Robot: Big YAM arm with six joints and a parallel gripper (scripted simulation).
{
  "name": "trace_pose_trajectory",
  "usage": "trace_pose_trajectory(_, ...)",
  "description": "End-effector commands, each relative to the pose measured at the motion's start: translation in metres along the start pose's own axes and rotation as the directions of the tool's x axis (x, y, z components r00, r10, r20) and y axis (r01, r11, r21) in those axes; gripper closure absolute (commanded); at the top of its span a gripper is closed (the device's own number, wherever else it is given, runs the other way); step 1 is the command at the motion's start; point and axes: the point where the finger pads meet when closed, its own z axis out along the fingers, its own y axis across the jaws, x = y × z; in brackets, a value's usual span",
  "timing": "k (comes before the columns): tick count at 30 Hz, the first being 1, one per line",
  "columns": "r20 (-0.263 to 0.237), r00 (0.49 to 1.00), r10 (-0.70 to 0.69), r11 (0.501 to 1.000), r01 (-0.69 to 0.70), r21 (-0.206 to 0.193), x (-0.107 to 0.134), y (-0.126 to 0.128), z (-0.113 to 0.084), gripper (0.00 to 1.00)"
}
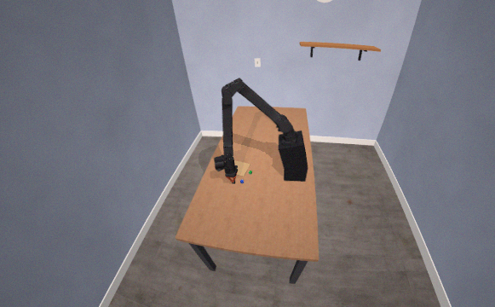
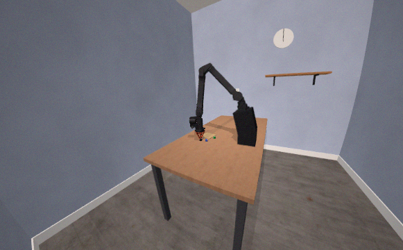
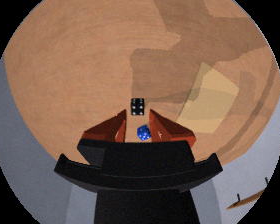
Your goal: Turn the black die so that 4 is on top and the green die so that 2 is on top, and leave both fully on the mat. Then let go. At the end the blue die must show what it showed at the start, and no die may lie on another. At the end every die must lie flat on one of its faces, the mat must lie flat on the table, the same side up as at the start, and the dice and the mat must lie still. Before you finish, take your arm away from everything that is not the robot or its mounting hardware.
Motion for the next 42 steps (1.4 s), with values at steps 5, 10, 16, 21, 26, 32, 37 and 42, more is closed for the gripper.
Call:
trace_pose_trajectory(5,0.019,1.0,-0.004,1.0,0.004,-0.004,-0.009,-0.001,0.008,0.67)
trace_pose_trajectory(10,0.019,1.0,-0.006,1.0,0.006,-0.005,-0.009,0.0,0.014,0.67)
trace_pose_trajectory(16,0.018,1.0,-0.004,1.0,0.004,-0.004,-0.008,-0.001,0.022,0.67)
trace_pose_trajectory(21,0.013,1.0,-0.006,1.0,0.006,-0.003,-0.005,-0.001,0.027,0.67)
trace_pose_trajectory(26,0.031,1.0,-0.003,1.0,0.003,-0.009,-0.014,0.001,0.021,0.67)
trace_pose_trajectory(32,0.022,1.0,-0.004,1.0,0.004,-0.006,-0.009,0.0,0.021,0.67)
trace_pose_trajectory(37,0.022,1.0,-0.004,1.0,0.004,-0.006,-0.009,0.0,0.021,0.67)
trace_pose_trajectory(42,0.022,1.0,-0.004,1.0,0.004,-0.006,-0.009,0.0,0.021,0.67)
